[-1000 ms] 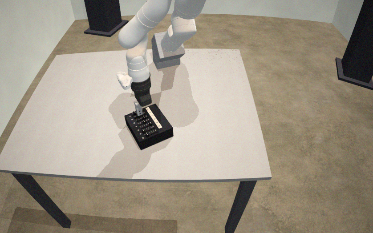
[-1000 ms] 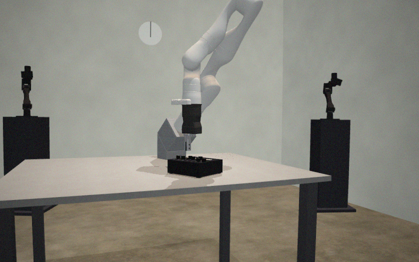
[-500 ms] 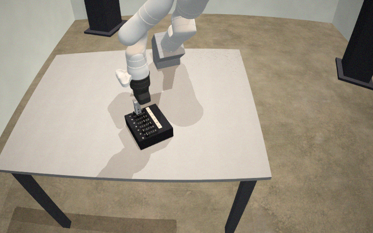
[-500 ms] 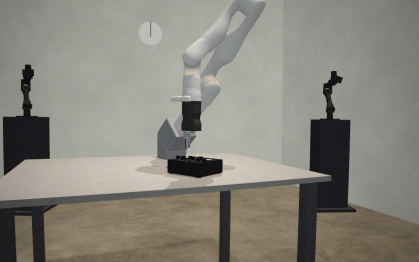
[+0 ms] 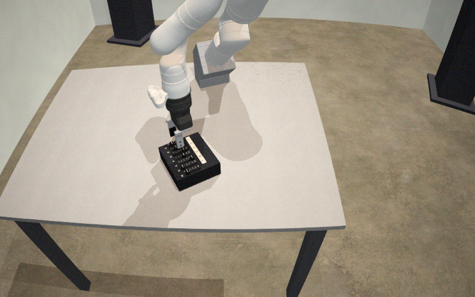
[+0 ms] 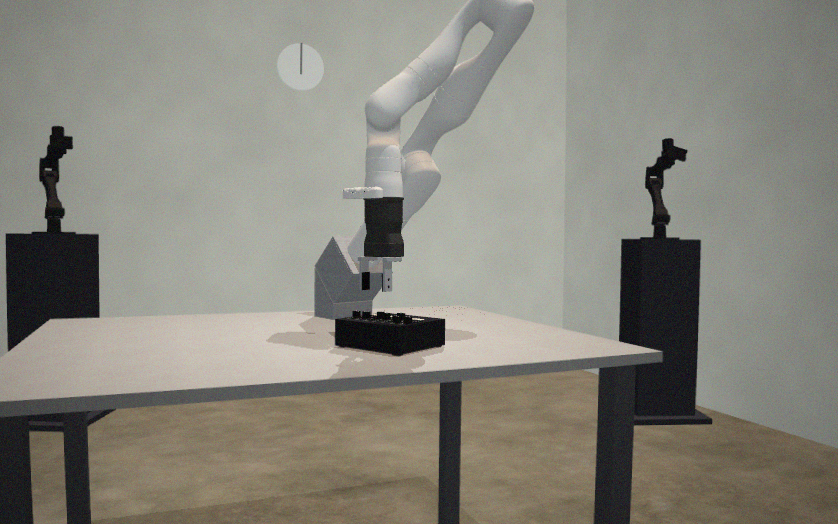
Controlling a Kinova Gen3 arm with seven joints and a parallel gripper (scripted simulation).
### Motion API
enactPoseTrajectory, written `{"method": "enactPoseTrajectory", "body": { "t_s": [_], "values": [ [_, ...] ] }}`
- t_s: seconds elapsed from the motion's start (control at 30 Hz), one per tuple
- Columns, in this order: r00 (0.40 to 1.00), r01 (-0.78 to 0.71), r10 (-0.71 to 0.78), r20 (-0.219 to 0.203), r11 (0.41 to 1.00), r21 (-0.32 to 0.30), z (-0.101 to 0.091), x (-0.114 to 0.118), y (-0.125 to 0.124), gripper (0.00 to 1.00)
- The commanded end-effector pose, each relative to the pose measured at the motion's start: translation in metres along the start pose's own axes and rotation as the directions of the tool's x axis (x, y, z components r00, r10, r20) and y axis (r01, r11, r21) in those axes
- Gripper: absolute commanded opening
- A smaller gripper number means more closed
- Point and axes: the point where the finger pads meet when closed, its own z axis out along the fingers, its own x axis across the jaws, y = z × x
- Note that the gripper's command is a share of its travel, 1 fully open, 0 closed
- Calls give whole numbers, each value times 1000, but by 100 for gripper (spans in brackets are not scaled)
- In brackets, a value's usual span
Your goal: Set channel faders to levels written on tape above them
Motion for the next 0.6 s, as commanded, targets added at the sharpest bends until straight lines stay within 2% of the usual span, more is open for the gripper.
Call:
{"method": "enactPoseTrajectory", "body": {
  "t_s": [0.0, 0.1, 0.43, 0.57],
  "values": [
    [1000, 2, -2, -3, 1000, 16, -11, 0, -5, 100],
    [1000, 2, -2, -3, 1000, 16, -14, 0, -4, 100],
    [1000, 2, -2, -3, 1000, 16, -57, 0, -4, 100],
    [1000, 2, -2, -3, 1000, 16, -68, 0, -4, 100]
  ]
}}
